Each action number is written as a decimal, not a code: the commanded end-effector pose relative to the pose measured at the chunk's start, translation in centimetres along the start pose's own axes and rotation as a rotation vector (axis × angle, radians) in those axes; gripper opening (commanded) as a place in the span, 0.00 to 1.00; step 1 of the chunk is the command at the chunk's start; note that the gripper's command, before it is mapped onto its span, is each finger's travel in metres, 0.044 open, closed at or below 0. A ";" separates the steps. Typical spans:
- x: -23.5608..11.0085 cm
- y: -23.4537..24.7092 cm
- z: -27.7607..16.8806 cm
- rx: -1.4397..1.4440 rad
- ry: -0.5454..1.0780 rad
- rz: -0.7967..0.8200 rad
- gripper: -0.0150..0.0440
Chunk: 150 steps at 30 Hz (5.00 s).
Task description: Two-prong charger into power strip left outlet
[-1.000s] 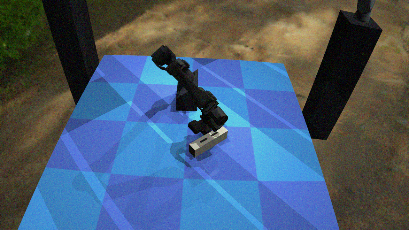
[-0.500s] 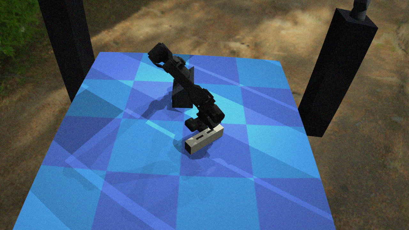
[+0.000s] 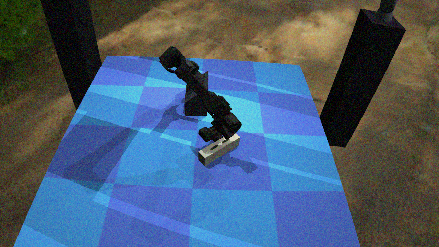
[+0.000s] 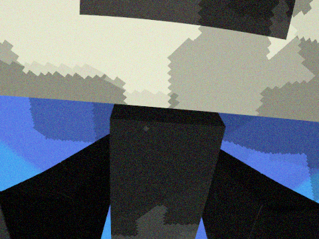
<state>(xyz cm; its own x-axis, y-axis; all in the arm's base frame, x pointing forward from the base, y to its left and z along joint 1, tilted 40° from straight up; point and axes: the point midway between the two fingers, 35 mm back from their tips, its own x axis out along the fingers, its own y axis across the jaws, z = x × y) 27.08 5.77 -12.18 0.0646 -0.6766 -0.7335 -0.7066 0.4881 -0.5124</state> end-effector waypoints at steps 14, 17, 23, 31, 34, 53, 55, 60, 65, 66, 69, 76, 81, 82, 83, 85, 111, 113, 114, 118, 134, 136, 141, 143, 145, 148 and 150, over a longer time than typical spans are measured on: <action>-0.2 0.0 1.0 0.009 -0.012 0.005 0.25; -0.2 0.0 1.2 0.009 -0.012 0.005 0.25; -0.3 0.0 1.4 0.009 -0.012 0.005 0.25; -0.3 0.0 1.7 0.009 -0.013 0.005 0.25; -0.3 0.0 1.8 0.009 -0.013 0.005 0.25; -0.4 0.0 1.6 0.009 -0.013 0.005 0.25; -0.4 0.0 1.6 0.009 -0.013 0.005 0.25; -0.4 0.0 1.5 0.009 -0.013 0.005 0.25; -0.5 0.0 1.4 0.009 -0.013 0.005 0.25; -0.5 0.0 1.4 0.009 -0.013 0.005 0.25; -0.5 0.0 1.4 0.009 -0.012 0.005 0.25; -0.1 -0.1 0.9 0.004 0.007 0.000 0.25; -0.1 -0.1 0.9 0.004 0.007 0.000 0.25; -0.1 -0.1 0.9 0.004 0.007 0.000 0.30; -0.1 -0.1 0.9 0.004 0.007 0.000 0.34; -0.1 -0.1 0.9 0.004 0.007 0.000 0.43; -0.1 -0.1 0.5 0.005 0.002 0.001 1.00; -0.1 -0.1 0.5 0.006 0.001 0.001 1.00; -0.1 -0.1 0.4 0.006 0.000 0.002 1.00; -0.1 -0.1 0.3 0.006 -0.002 0.002 1.00; 0.0 -0.1 -0.2 0.008 -0.009 0.004 1.00; 0.0 -0.1 -0.2 0.008 -0.010 0.004 1.00; 0.0 -0.1 -0.4 0.008 -0.010 0.004 1.00; 0.0 -0.1 -0.6 0.008 -0.010 0.004 1.00; 0.0 -0.1 -0.8 0.008 -0.010 0.004 1.00; 0.1 -0.1 -1.2 0.008 -0.010 0.004 1.00; 0.1 -0.1 -1.4 0.008 -0.010 0.004 1.00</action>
<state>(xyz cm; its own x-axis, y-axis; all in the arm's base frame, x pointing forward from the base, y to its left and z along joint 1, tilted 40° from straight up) 26.43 5.08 -11.68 0.0683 -0.6700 -0.7392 -0.6981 0.4972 -0.5152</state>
